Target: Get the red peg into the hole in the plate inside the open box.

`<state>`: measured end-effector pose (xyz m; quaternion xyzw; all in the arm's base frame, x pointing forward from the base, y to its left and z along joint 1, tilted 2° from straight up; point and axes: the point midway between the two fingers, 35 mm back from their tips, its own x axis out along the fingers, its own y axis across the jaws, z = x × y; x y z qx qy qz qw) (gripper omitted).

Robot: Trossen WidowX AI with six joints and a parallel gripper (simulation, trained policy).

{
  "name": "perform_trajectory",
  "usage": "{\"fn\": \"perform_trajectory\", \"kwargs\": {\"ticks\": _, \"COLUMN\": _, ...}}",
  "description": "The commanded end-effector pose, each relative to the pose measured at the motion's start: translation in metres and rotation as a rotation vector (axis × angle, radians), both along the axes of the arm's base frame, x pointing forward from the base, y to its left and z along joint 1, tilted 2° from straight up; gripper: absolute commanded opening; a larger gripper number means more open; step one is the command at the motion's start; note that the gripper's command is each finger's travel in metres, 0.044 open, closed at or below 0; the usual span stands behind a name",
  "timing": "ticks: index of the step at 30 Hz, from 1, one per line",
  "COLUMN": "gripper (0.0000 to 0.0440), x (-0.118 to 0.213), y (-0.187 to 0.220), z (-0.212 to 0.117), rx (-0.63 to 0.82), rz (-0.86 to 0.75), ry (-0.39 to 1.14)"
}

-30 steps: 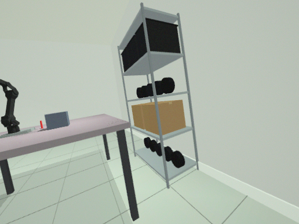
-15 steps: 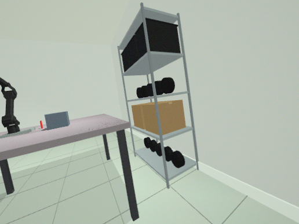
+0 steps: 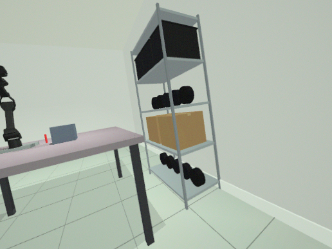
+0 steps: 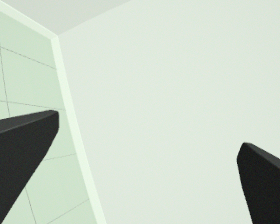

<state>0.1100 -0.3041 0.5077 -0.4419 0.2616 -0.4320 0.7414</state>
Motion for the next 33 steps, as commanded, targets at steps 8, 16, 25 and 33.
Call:
{"fn": "perform_trajectory", "kwargs": {"ticks": 8, "gripper": 0.0440, "x": 0.048, "y": 0.028, "z": -0.008, "rx": 0.174, "rz": 0.134, "ry": -0.209}}
{"fn": "perform_trajectory", "kwargs": {"ticks": 16, "gripper": 0.0440, "x": 0.082, "y": 0.056, "z": -0.018, "rx": 0.346, "rz": 0.235, "ry": -0.350}}
{"fn": "perform_trajectory", "kwargs": {"ticks": 25, "gripper": 0.0440, "x": 0.116, "y": 0.090, "z": -0.034, "rx": 0.570, "rz": 0.328, "ry": -0.474}}
{"fn": "perform_trajectory", "kwargs": {"ticks": 33, "gripper": 0.0440, "x": 0.140, "y": 0.124, "z": -0.052, "rx": 0.788, "rz": 0.386, "ry": -0.551}}
